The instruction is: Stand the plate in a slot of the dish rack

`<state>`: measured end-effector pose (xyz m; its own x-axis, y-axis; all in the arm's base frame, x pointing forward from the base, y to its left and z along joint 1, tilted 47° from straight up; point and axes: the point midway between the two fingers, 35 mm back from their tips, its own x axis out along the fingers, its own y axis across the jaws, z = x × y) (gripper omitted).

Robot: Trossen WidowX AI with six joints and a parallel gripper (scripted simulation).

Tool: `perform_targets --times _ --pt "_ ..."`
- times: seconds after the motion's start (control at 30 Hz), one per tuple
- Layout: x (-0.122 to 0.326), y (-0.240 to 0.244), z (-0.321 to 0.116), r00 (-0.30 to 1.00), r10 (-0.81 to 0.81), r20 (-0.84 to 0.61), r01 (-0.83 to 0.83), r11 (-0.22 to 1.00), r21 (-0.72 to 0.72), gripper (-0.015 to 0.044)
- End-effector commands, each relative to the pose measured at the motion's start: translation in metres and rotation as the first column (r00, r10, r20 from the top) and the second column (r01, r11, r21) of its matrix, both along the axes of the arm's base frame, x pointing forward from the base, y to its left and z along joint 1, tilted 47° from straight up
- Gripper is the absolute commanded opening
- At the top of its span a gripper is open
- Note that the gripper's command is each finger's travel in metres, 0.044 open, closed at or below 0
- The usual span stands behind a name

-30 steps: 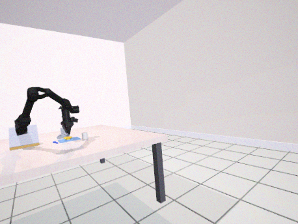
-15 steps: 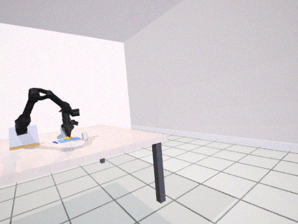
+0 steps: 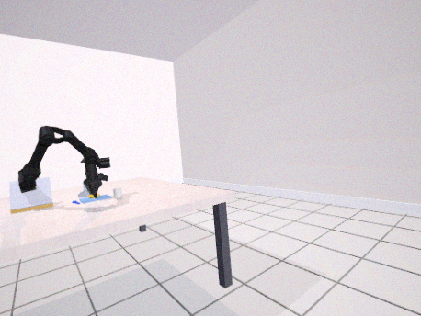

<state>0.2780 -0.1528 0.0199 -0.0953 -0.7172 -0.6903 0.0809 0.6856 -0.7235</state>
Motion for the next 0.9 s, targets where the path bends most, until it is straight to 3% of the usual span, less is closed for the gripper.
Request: perform_targets --times 0.0,0.37,0.73,0.87 --pt "-0.001 -0.001 0.0 1.0 -0.001 -0.003 0.001 1.0 -0.003 0.0358" --pt "-0.001 -0.001 0.0 1.0 -0.001 -0.003 0.001 1.0 -0.003 0.0285" --pt "0.015 0.031 0.025 1.0 0.003 0.001 -0.003 1.0 0.015 0.0" --pt "0.02 0.045 0.037 1.0 0.003 0.001 -0.003 1.0 0.019 0.0"
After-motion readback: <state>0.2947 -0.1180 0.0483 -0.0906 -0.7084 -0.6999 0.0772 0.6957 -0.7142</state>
